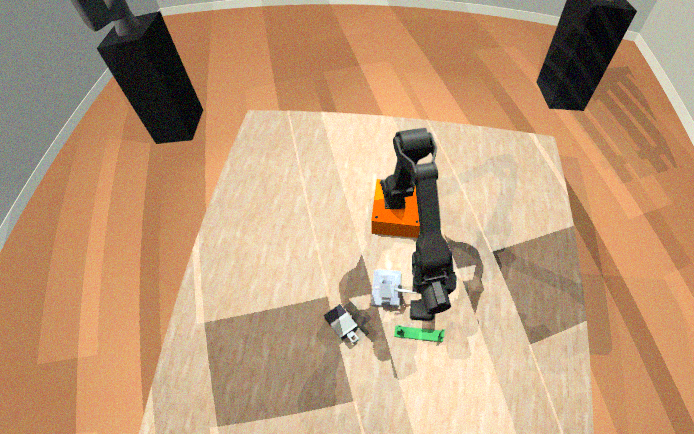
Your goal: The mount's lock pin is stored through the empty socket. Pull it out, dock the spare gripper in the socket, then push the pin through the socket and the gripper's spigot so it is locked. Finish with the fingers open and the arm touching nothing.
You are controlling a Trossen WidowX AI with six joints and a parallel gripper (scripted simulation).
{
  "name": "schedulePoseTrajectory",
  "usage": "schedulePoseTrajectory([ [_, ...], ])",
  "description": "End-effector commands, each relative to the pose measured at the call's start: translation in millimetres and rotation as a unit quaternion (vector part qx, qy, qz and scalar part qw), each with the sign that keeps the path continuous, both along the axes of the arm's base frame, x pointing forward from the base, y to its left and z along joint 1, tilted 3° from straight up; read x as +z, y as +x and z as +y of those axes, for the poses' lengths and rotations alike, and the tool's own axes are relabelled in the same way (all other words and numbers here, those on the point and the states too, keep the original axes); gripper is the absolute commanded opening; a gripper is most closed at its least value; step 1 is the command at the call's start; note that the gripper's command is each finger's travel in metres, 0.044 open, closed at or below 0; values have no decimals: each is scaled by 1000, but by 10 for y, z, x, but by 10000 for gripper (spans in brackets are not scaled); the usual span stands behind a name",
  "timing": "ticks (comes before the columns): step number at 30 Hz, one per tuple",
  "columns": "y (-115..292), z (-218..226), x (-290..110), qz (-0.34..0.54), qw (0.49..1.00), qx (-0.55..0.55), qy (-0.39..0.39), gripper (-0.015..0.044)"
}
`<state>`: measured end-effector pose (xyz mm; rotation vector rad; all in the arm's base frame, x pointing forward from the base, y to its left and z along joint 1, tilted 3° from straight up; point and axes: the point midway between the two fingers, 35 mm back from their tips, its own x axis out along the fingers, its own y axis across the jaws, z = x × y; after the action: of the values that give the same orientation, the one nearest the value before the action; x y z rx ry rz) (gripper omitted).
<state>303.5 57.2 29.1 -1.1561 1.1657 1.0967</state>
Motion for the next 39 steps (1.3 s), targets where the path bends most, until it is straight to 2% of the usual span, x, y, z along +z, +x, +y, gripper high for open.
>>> schedulePoseTrajectory([
  [1, -17, -9, -86, 4, 1000, -2, -4, 300],
  [8, -17, -9, -89, 4, 1000, -2, -4, 300],
  [19, -17, -9, -89, 4, 1000, -2, -4, 11],
  [20, -17, -9, -89, 4, 1000, -2, -4, 0],
  [29, -19, -8, -87, 4, 1000, -1, -2, 0],
  [39, -26, 36, -3, 2, 998, 9, 65, 0],
])
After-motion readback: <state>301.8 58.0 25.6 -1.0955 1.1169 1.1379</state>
